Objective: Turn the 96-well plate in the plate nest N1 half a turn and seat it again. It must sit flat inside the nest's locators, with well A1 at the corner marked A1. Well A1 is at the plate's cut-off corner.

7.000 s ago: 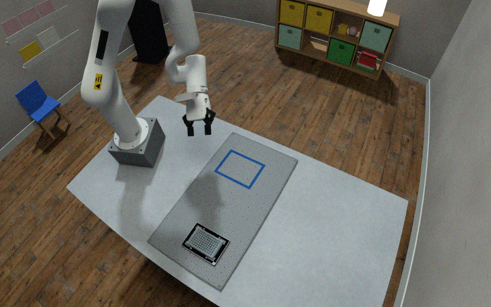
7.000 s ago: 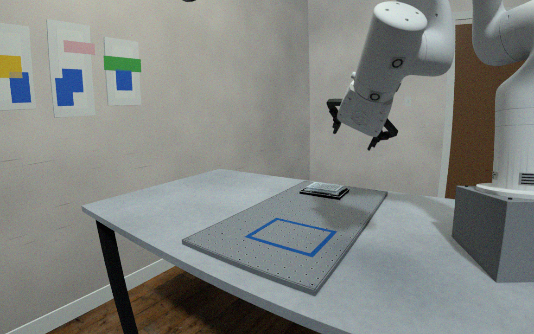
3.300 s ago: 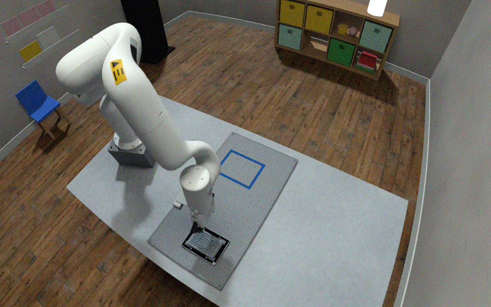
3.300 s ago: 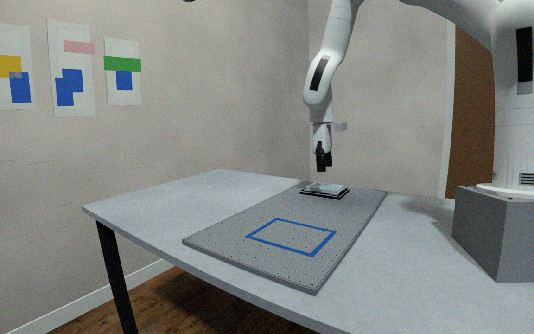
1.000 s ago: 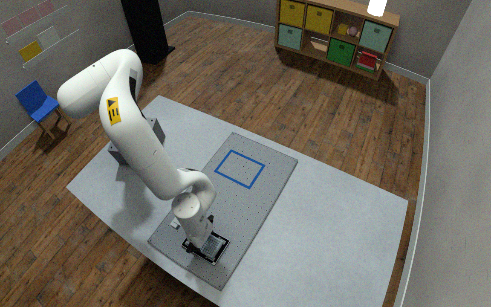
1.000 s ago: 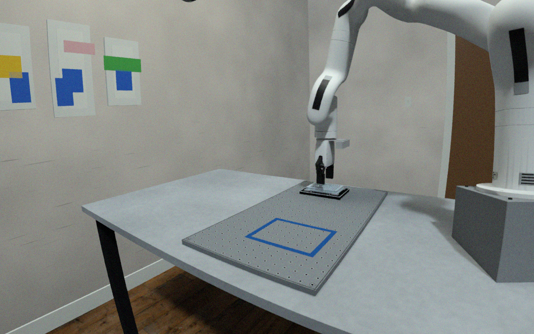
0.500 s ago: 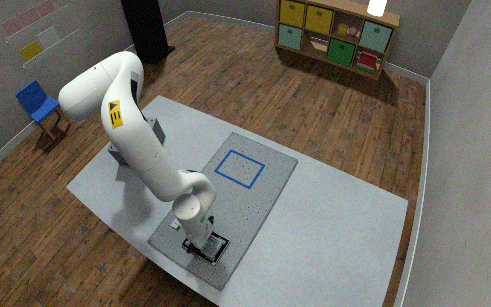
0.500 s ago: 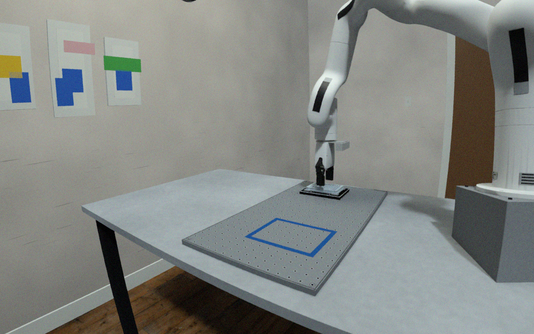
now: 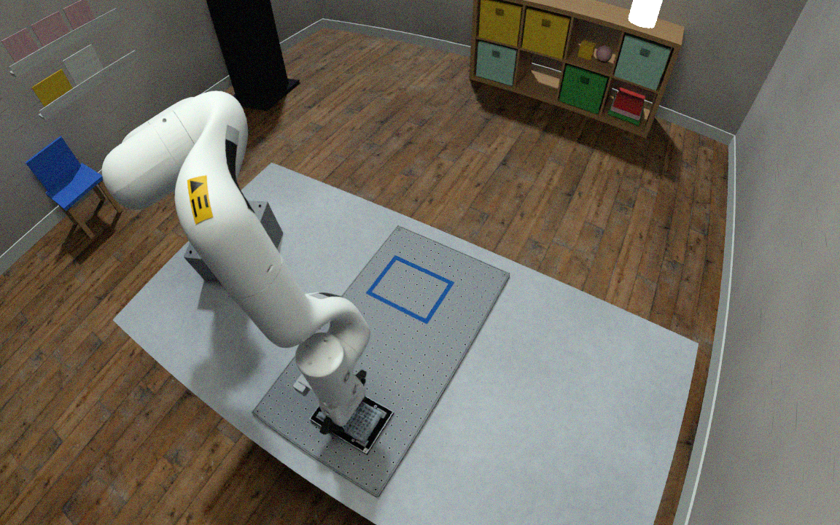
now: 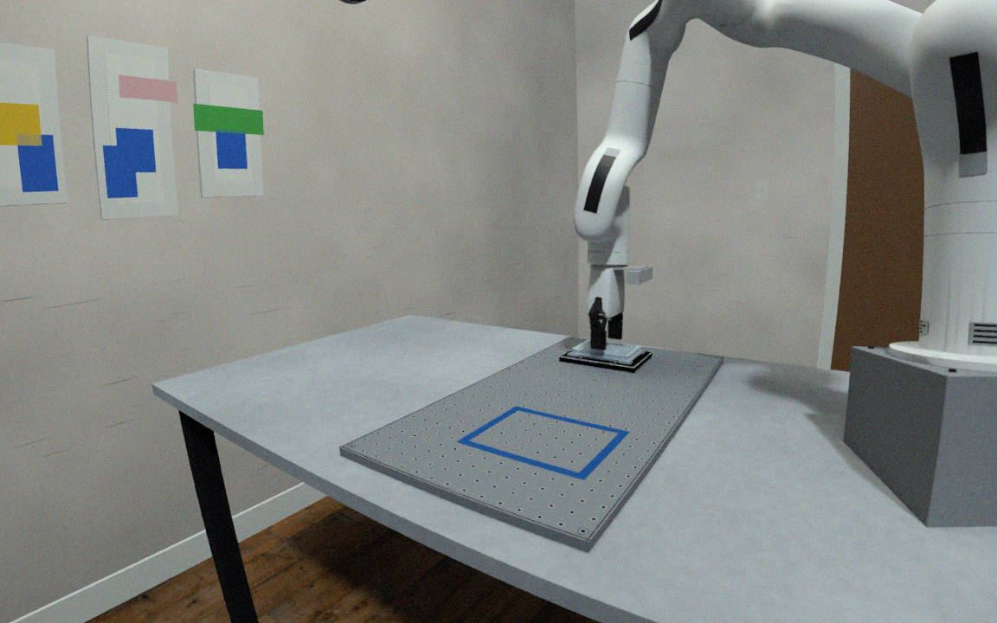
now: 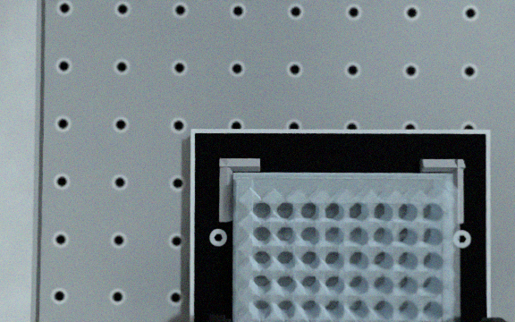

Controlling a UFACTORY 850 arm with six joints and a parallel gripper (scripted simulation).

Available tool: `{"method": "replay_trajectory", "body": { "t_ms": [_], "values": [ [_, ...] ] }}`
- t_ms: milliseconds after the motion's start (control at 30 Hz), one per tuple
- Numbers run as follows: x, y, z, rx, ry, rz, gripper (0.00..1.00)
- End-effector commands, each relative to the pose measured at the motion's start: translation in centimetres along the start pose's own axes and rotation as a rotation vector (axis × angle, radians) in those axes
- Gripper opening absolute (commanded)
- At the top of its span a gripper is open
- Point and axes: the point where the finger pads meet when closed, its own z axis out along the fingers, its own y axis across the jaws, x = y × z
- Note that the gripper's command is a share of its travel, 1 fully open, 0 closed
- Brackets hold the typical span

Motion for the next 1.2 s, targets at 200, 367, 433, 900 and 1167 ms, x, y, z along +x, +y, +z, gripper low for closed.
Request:
{"method": "replay_trajectory", "body": {
  "t_ms": [200,367,433,900,1167],
  "values": [
    [-0.1,0.0,0.6,0.001,-0.002,0.0,1.0],
    [-0.1,0.0,0.8,0.001,-0.002,0.0,1.0],
    [-0.1,0.0,1.0,0.001,-0.002,0.0,1.0],
    [-0.1,0.0,1.3,0.001,-0.002,0.0,1.0],
    [-0.1,0.0,1.3,0.001,-0.002,0.0,1.0]
  ]
}}
